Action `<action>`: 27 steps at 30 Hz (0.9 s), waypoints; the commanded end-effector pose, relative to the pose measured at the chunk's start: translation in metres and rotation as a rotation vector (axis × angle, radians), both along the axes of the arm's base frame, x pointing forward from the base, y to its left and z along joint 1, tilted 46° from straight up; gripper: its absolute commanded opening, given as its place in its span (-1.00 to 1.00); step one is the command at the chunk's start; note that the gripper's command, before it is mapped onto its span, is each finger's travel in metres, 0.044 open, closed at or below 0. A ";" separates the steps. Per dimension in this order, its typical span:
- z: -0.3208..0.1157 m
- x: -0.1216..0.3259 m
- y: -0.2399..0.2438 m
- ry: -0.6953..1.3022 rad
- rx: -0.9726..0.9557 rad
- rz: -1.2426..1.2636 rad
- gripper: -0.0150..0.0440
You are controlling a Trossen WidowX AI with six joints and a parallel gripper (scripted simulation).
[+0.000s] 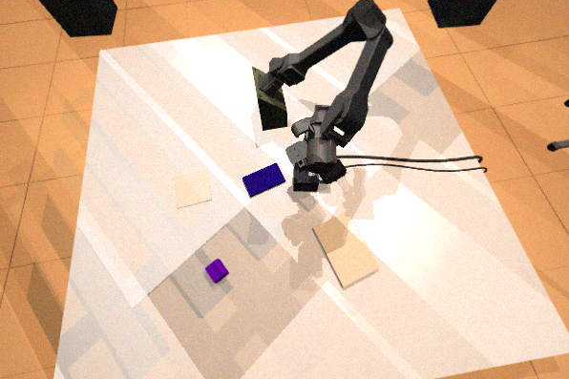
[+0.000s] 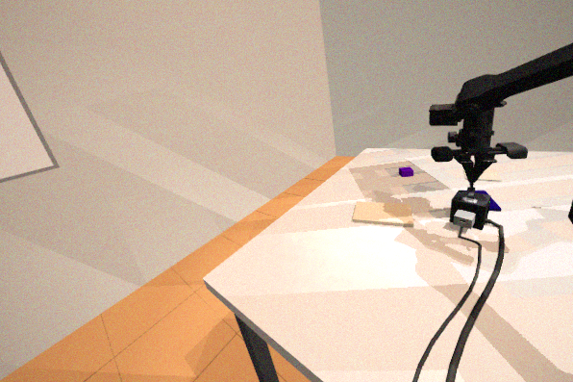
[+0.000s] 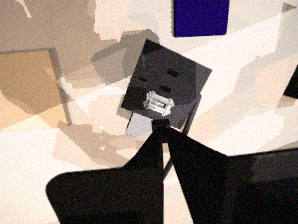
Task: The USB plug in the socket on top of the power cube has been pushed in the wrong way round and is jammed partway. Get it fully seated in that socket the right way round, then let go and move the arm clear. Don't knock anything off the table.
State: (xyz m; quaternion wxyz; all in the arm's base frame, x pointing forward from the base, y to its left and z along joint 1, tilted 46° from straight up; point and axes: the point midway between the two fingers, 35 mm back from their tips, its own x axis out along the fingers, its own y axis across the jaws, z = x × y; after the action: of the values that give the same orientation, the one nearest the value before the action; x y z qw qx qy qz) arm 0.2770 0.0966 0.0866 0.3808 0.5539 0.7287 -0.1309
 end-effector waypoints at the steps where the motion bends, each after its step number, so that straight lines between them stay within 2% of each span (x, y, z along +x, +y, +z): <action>1: 0.000 0.000 0.000 0.080 -0.012 -0.081 -0.49; 14: 0.000 0.000 0.000 0.318 -0.044 -0.316 -0.49; 27: 0.000 0.000 0.000 0.330 -0.046 -0.328 -0.49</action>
State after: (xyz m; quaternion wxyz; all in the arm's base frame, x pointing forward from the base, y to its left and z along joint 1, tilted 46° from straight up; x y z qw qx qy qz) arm 0.2773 0.0967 0.0866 0.2448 0.6265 0.6794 -0.2931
